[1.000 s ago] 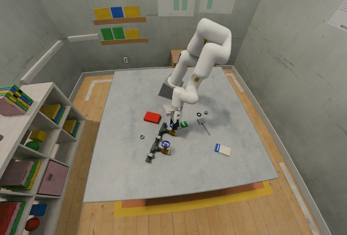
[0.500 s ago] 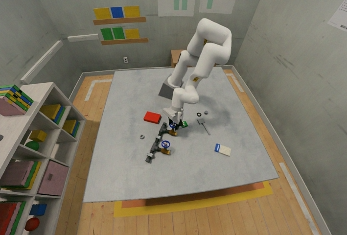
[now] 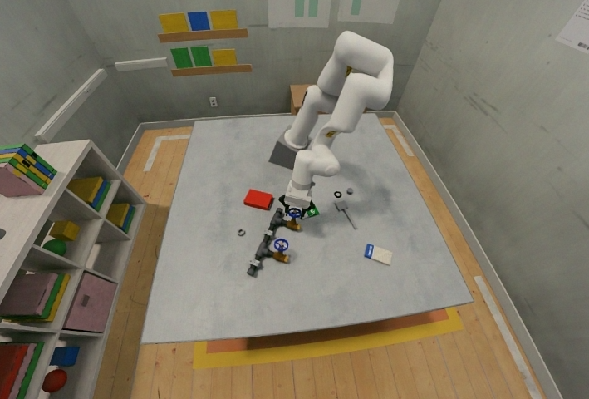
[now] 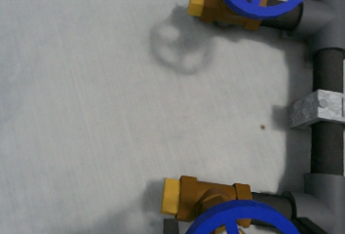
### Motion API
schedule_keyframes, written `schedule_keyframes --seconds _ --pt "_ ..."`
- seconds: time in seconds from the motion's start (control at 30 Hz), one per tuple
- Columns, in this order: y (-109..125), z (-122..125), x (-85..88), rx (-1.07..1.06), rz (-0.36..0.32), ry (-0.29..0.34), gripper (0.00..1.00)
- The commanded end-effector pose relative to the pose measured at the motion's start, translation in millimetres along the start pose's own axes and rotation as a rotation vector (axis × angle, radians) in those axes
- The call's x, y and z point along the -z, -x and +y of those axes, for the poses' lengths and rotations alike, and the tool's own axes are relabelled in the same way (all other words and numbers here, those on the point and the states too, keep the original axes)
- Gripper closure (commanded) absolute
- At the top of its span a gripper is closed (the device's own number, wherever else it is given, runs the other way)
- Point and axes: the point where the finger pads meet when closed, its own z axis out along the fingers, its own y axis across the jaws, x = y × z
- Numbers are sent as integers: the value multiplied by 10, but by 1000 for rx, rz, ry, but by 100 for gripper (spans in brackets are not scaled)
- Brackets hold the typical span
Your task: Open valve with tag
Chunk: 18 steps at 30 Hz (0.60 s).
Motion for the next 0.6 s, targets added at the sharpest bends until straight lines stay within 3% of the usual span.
schedule_keyframes --seconds 0.0,0.57 --pt "-13 -2 7 231 41 -10 100" --pt "-13 -2 7 981 11 24 100"
